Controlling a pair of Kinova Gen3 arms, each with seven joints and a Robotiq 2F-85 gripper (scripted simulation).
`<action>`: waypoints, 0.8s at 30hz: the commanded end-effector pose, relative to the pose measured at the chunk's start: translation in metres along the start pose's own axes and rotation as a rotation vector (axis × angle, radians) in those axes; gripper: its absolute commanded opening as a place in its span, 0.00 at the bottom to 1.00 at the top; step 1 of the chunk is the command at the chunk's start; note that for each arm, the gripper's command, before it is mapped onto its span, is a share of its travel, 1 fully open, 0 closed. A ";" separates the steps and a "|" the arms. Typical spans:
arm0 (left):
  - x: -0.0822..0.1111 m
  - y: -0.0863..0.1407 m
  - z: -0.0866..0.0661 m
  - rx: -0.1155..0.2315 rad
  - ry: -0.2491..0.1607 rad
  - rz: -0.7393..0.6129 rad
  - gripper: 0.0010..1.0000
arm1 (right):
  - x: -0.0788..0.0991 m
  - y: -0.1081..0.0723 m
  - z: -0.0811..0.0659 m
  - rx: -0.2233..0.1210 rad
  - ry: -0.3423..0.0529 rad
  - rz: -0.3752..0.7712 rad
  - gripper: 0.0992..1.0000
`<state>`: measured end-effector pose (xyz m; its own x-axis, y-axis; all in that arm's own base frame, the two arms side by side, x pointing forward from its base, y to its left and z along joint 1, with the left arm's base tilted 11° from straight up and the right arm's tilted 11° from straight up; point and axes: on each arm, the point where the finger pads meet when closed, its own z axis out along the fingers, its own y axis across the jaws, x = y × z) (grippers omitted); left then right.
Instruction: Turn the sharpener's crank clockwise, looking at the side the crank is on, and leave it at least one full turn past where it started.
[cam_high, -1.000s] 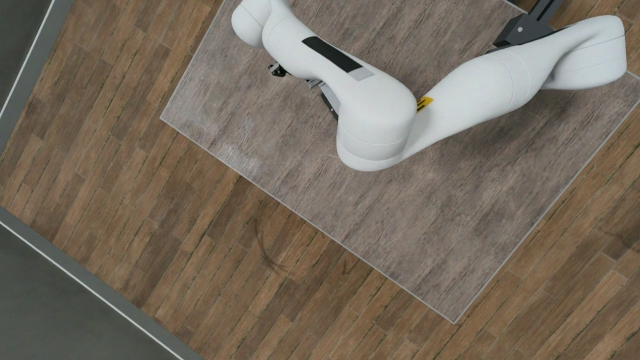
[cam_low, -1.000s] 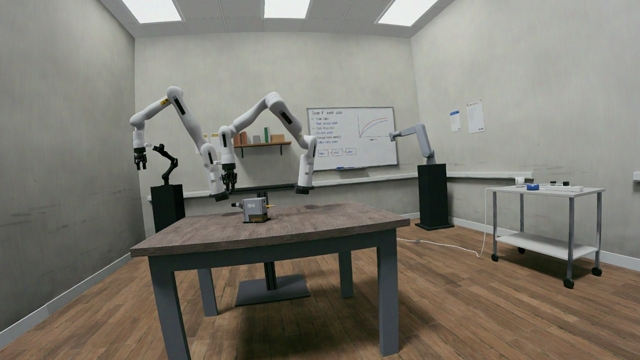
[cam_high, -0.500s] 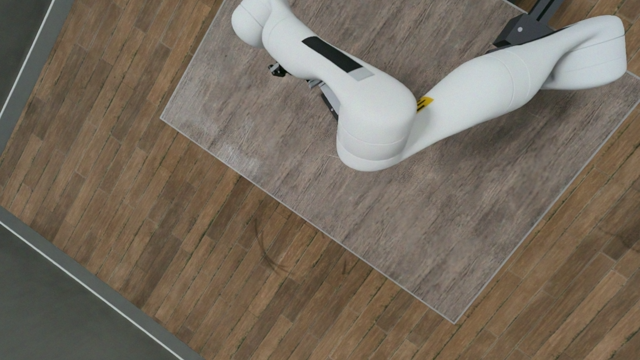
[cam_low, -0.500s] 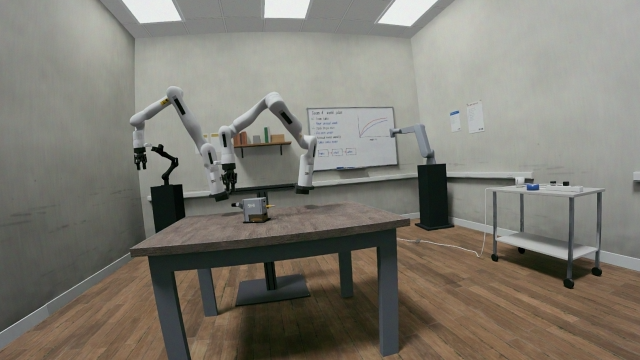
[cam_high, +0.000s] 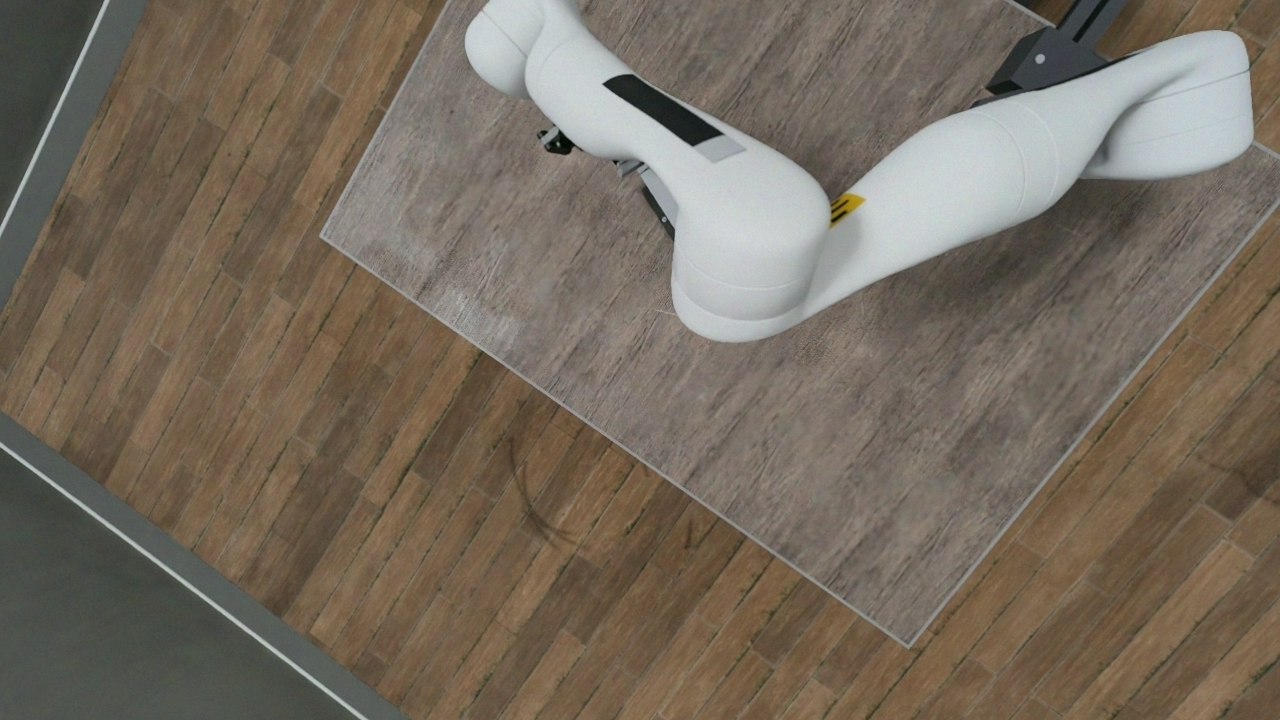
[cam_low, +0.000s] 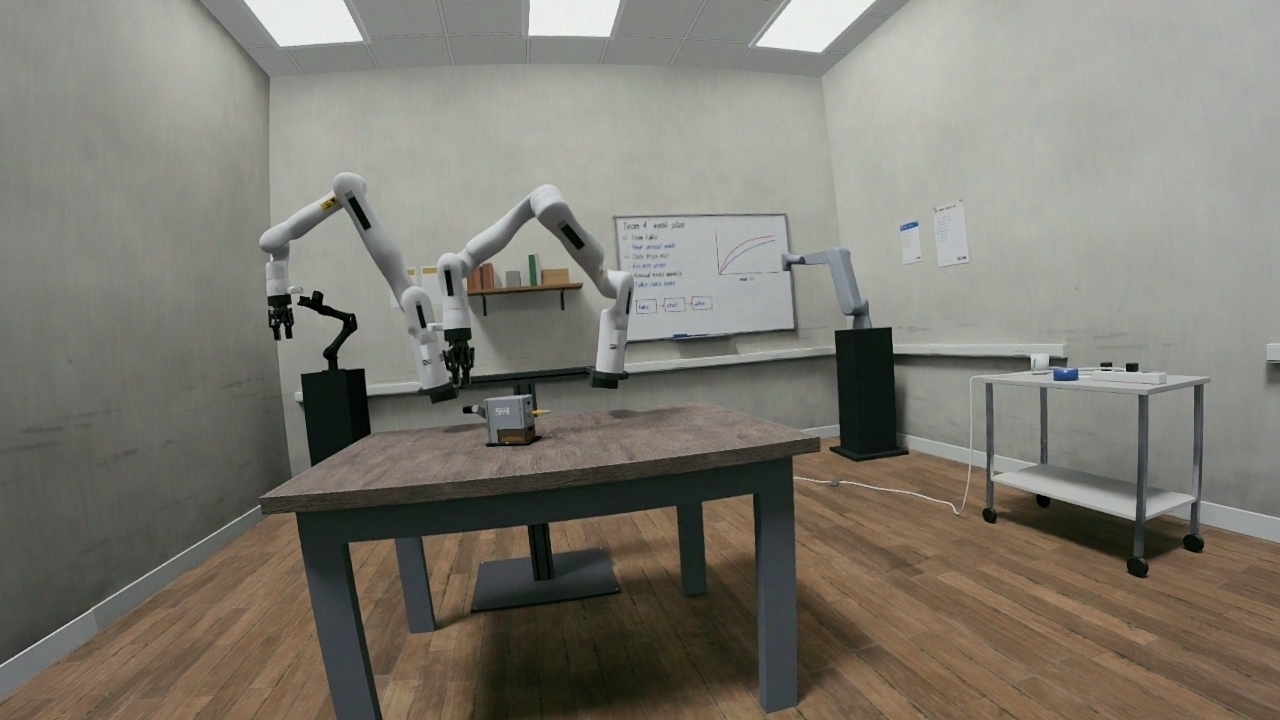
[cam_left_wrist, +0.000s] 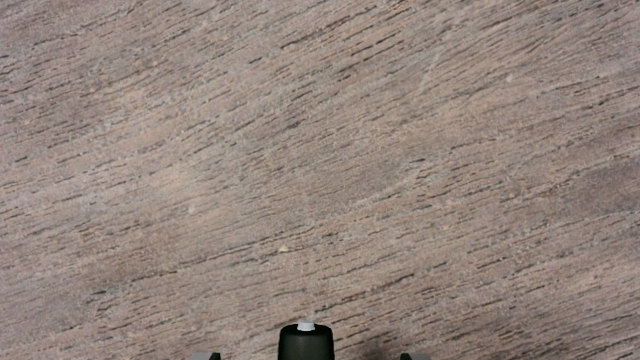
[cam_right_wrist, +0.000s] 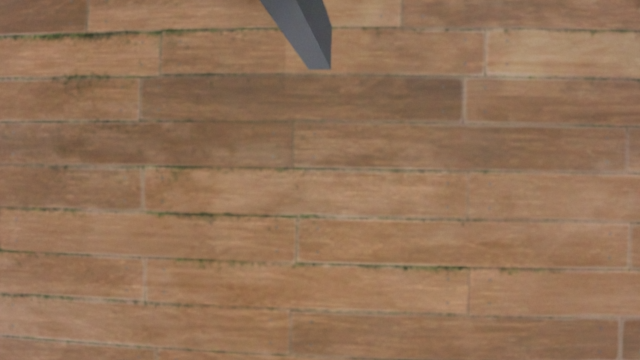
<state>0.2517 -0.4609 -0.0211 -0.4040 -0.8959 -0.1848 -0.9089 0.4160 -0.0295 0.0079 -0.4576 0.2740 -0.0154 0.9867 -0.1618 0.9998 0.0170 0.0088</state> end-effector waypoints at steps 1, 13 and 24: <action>0.001 -0.001 0.001 0.002 0.001 0.000 0.58 | 0.000 0.000 -0.001 0.000 -0.002 0.000 1.00; 0.001 -0.001 0.014 0.002 0.001 0.000 0.58 | 0.000 0.000 -0.001 0.000 -0.002 0.000 1.00; 0.001 -0.001 0.027 0.002 0.001 0.000 0.58 | 0.000 0.000 -0.001 0.000 -0.002 0.000 1.00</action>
<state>0.2549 -0.4576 -0.0469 -0.4041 -0.8959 -0.1848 -0.9089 0.4160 -0.0296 0.0079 -0.4576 0.2740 -0.0154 0.9867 -0.1618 0.9998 0.0170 0.0088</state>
